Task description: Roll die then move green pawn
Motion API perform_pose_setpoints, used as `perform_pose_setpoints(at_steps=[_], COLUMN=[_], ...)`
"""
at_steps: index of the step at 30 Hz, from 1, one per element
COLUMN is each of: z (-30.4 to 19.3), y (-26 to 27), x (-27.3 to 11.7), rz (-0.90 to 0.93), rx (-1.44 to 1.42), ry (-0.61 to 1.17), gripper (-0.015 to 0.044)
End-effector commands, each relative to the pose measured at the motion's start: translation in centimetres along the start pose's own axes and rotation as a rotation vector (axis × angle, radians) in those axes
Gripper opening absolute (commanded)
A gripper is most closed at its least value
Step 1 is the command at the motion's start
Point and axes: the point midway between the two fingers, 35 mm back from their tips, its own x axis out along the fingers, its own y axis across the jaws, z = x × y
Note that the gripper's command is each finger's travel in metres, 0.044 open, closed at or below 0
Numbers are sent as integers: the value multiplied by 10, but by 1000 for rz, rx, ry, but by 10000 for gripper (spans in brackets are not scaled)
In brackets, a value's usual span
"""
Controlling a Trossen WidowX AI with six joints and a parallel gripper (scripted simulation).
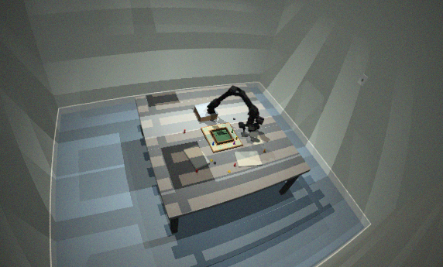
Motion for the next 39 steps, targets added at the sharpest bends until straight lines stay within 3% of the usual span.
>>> perform_pose_setpoints(at_steps=[1,13,19,25,27,28,39], z=[-2,-2,-2,-2,-2,-2,-6], y=[-2,-3,-3,-3,-3,-2,5], x=[9,26,26,26,24,21,-62], rz=[-8,-9,-9,-9,-9,-9,-7], rx=[-5,-5,-5,-5,-5,-5,-4], ry=[9,9,9,9,9,9,10], gripper=[275,275,117,78,25,0,0])
